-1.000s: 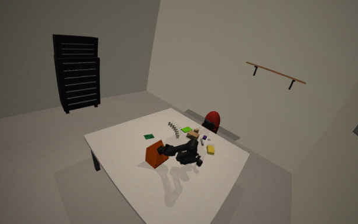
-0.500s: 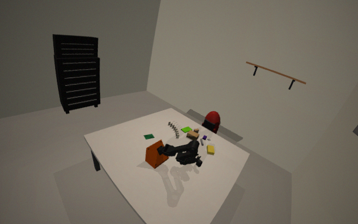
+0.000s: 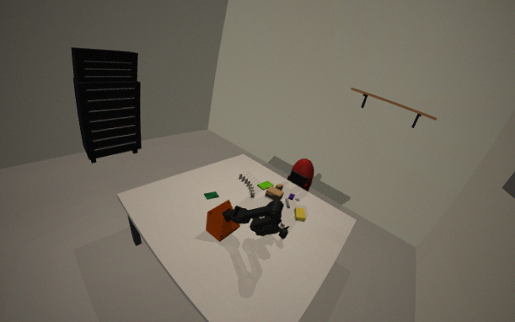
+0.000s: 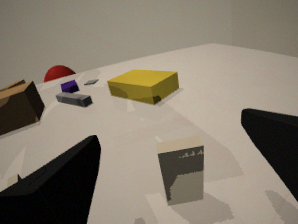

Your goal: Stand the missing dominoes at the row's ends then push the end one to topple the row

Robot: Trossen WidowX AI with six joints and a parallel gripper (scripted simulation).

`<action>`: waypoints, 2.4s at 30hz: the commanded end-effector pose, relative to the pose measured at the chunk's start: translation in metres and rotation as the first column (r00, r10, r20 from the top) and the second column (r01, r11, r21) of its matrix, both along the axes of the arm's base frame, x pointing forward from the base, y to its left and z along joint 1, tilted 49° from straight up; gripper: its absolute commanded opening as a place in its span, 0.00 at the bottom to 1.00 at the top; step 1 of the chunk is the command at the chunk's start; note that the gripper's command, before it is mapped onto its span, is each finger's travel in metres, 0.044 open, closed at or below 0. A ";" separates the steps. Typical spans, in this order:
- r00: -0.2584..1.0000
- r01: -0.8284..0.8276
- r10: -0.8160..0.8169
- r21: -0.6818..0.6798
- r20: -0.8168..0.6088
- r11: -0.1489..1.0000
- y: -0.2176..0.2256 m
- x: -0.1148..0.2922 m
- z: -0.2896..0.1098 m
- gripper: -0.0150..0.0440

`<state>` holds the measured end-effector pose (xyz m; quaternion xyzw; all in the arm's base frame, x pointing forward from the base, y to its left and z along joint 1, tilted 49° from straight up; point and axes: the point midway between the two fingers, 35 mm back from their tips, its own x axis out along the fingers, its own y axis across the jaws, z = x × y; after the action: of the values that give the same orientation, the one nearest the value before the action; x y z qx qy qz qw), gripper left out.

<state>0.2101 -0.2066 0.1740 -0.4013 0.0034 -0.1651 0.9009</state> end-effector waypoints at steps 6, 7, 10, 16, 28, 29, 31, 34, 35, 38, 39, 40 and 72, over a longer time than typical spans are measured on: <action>1.000 0.003 -0.003 -0.013 0.008 1.000 0.023 0.003 0.027 1.00; 1.000 0.004 -0.003 -0.013 0.008 1.000 0.027 0.003 0.029 1.00; 1.000 0.005 -0.005 -0.014 0.008 1.000 0.035 0.002 0.035 1.00; 0.999 0.040 -0.038 0.127 -0.012 0.991 0.020 0.017 0.037 1.00; 0.905 0.389 -0.178 0.584 -0.386 0.713 0.014 0.095 0.031 1.00; 0.877 0.442 -0.194 0.581 -0.439 0.683 0.017 0.096 0.028 1.00; 0.810 0.545 -0.228 0.553 -0.540 0.630 0.023 0.094 0.023 1.00; 0.664 0.705 -0.300 0.439 -0.685 0.557 0.031 0.081 0.018 1.00; 0.609 0.749 -0.326 0.387 -0.723 0.538 0.034 0.075 0.019 1.00; 0.448 0.841 -0.419 0.214 -0.790 0.496 0.041 0.060 0.030 1.00; 0.414 0.857 -0.446 0.174 -0.794 0.486 0.043 0.057 0.035 1.00; 0.378 0.869 -0.465 0.133 -0.801 0.477 0.044 0.053 0.039 1.00; 0.187 0.892 -0.563 -0.101 -0.805 0.441 0.003 0.025 0.019 1.00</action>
<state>0.2355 -0.2005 0.1975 -0.1809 0.6019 -0.4019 0.6660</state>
